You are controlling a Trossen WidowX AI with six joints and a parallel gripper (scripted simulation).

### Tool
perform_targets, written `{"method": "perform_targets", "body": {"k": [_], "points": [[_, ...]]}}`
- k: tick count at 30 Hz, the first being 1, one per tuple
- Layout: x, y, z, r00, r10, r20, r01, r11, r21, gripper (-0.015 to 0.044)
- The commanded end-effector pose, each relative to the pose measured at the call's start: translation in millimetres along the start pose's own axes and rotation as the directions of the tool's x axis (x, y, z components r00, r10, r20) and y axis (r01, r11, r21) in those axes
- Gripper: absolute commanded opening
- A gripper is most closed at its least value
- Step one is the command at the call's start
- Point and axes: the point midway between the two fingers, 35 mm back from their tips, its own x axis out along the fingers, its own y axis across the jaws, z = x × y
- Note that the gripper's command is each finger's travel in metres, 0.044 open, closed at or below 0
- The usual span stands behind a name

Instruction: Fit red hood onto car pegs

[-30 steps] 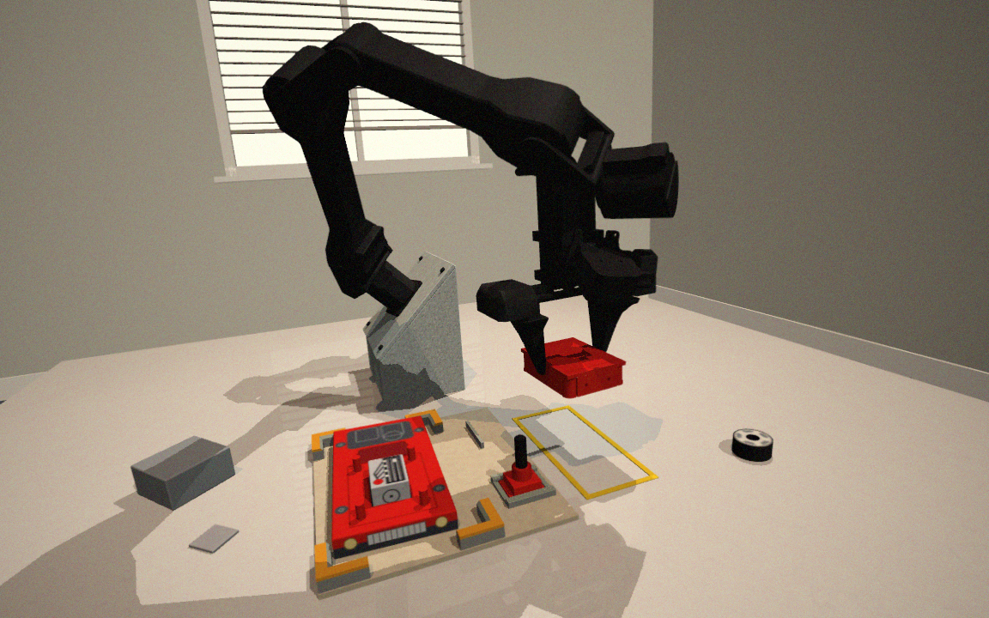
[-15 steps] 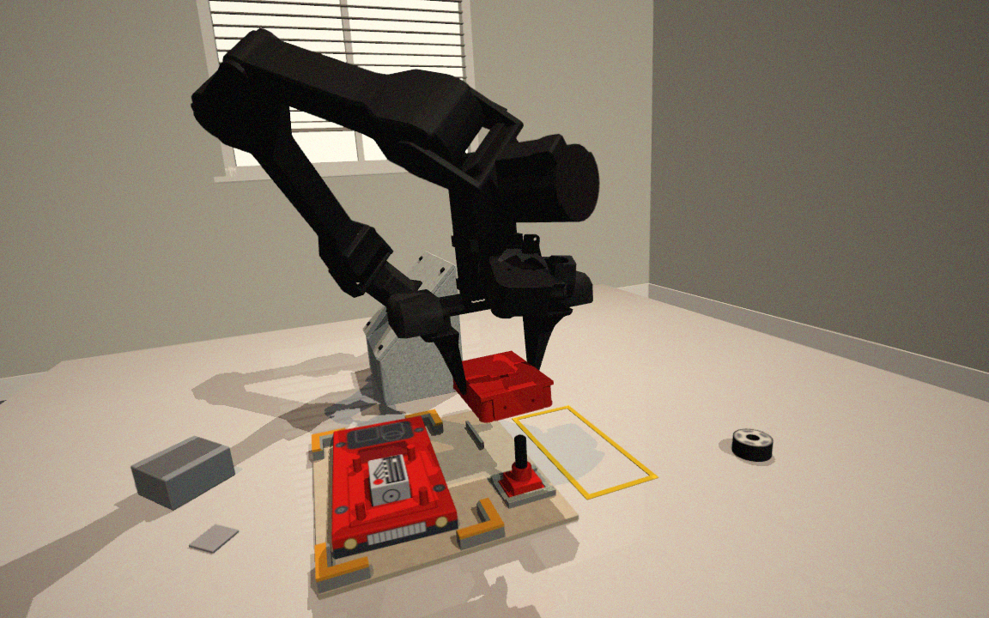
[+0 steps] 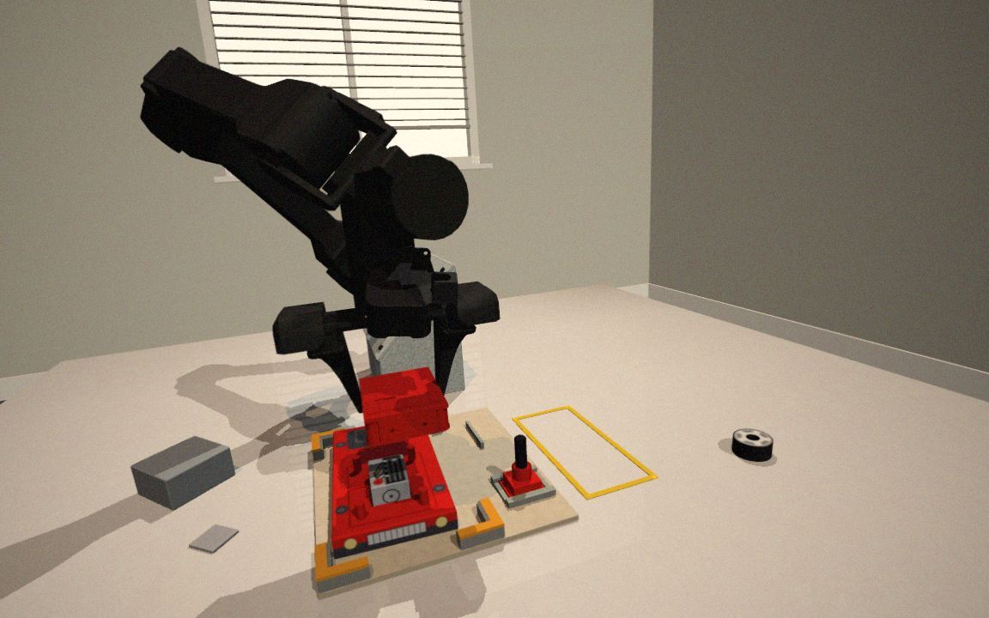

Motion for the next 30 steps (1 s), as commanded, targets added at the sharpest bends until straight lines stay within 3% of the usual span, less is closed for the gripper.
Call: {"method": "perform_targets", "body": {"k": [1, 8, 18, 30], "points": [[1, -17, -5, 1.000, -0.011, -0.003, 0.011, 1.000, 0.001, 0.0000], [6, -14, -3, 1.000, -0.011, -0.003, 0.011, 1.000, 0.001, 0.0000], [50, -19, -5, 1.000, -0.013, -0.003, 0.013, 1.000, 0.001, 0.0000], [51, -21, -5, 1.000, -0.013, -0.003, 0.013, 1.000, 0.001, 0.0000]]}}
